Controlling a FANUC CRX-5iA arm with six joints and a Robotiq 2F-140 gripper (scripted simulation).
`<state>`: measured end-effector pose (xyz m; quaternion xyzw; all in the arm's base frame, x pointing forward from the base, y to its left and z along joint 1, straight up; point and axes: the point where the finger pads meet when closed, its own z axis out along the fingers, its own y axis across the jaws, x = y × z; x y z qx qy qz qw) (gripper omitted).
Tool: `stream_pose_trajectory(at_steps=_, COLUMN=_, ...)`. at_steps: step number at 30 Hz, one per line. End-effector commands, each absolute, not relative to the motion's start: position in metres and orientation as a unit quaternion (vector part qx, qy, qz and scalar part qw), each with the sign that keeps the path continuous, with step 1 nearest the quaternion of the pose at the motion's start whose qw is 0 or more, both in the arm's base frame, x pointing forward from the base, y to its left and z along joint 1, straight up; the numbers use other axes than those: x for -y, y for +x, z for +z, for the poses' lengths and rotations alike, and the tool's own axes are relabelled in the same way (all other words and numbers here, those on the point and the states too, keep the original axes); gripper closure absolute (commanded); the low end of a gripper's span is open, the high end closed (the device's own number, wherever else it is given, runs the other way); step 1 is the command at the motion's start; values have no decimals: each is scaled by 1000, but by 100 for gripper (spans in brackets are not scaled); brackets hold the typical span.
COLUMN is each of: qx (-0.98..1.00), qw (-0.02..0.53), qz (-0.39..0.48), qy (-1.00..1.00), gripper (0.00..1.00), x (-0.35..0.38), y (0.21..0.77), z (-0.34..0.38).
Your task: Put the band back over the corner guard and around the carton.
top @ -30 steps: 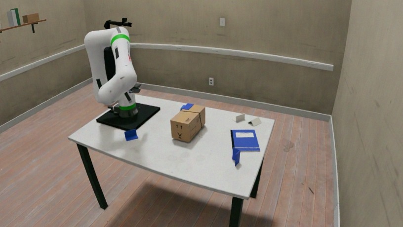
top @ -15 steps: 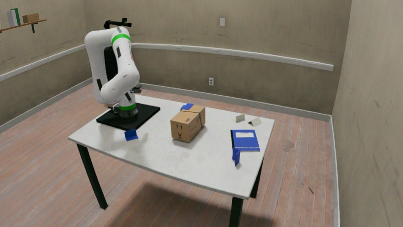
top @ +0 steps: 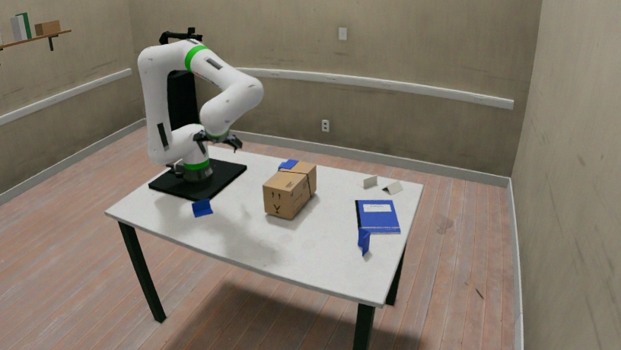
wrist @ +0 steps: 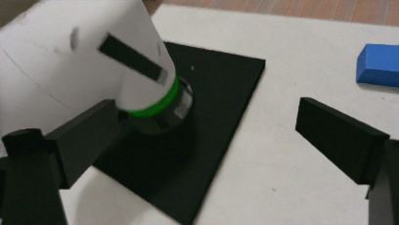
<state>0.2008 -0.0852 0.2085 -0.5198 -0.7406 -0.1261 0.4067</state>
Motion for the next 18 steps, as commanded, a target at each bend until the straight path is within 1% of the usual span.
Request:
stream_pose_trajectory(at_steps=1, qx=826, qw=325, qz=-94, qy=-452, gripper=0, x=92, y=243, z=185)
stream_pose_trajectory(at_steps=10, qx=937, qw=185, qz=-51, qy=-291, gripper=0, x=86, y=336, z=177)
stream_pose_trajectory(at_steps=12, qx=937, qw=185, qz=-51, qy=-291, gripper=0, x=86, y=336, z=177)
stream_pose_trajectory(at_steps=13, qx=962, qw=138, qz=-38, qy=-231, gripper=0, x=80, y=361, z=180)
stream_pose_trajectory(at_steps=18, qx=988, qw=69, qz=-20, qy=-133, gripper=0, x=57, y=419, z=194)
